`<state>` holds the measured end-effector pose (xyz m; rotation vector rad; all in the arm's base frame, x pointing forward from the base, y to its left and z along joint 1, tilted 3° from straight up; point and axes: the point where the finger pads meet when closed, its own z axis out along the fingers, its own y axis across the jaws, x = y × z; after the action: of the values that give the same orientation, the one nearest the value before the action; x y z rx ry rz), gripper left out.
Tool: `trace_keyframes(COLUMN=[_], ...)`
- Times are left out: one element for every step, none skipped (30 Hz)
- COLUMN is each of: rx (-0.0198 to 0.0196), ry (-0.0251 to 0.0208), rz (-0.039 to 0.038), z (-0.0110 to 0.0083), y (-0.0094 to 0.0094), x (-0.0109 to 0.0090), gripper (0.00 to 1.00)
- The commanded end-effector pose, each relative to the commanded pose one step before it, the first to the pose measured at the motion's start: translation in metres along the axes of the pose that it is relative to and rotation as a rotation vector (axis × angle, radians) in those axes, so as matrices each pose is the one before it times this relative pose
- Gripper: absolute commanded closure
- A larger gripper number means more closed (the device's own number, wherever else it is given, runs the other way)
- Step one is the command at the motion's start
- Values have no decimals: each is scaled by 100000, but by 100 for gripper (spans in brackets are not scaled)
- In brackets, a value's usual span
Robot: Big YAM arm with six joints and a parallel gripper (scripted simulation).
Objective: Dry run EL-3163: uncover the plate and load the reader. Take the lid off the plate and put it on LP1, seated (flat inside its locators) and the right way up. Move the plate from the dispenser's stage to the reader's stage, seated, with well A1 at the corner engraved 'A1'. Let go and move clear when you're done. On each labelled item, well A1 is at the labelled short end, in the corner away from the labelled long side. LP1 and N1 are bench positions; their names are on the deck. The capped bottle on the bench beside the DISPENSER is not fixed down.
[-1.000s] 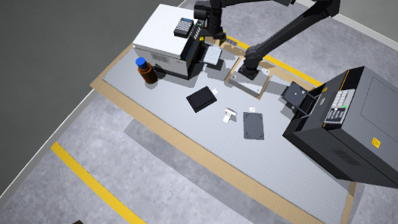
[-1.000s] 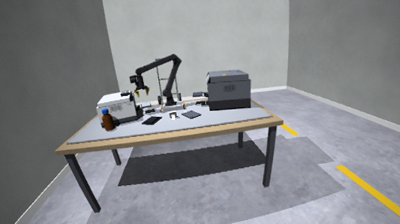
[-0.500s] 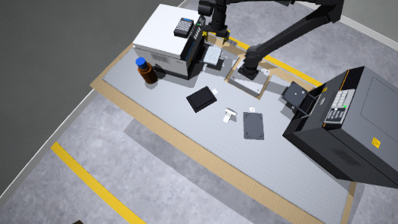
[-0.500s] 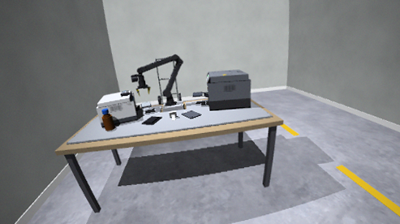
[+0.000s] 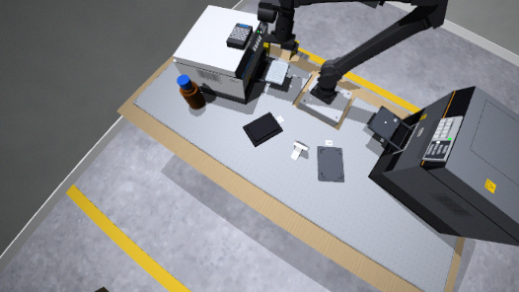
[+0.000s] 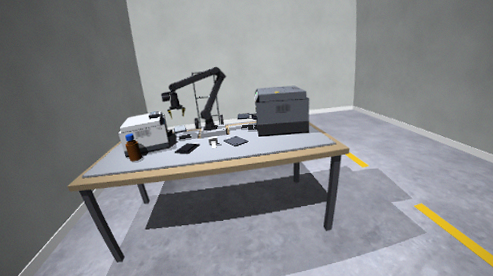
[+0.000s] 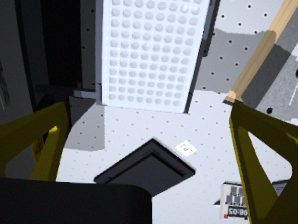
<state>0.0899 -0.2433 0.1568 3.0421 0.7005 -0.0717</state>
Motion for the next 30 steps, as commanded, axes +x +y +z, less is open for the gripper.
trace_keyframes(rx=[246,-423,-405,-403,-319,-322,-330,-364,-48,0,0,-135,-119,-99,29,17,23,30,418,-63,-4,-2,400,399,399,717,0,0,513,292], ry=[17,-21,-19,-19,-12,-12,-14,-39,2,0,0,-7,-3,-3,0,0,0,-1,0,-11,-3,-2,-50,-31,-30,-47,0,0,-32,-19], rz=[1181,-637,-638,-581,-585,-585,-207,3653,445,0,0,367,500,505,460,423,423,423,385,1777,315,293,4058,-150,-214,-616,0,0,-818,-289], z=[462,-98,-88,-86,-54,-54,-35,100,0,0,0,-254,-169,-162,-131,-134,-133,-131,-37,172,108,107,447,255,255,254,0,0,164,151], y=[219,-7,-1,-3,-31,-30,-28,-32,-18,0,0,77,43,36,38,38,37,37,47,126,116,109,-31,-33,-34,-113,0,0,-161,-120], x=[-406,116,116,101,105,105,101,37,27,0,0,-32,-7,-13,-6,-6,-6,-6,-1,-9,17,8,7,10,9,4,0,0,-3,0], gripper=[0,0,0,0,0,0,0,0,0,0,0,0,0,0,0,0,0,0,0,0,0,0,0,0,0,0,0,0,0,0])
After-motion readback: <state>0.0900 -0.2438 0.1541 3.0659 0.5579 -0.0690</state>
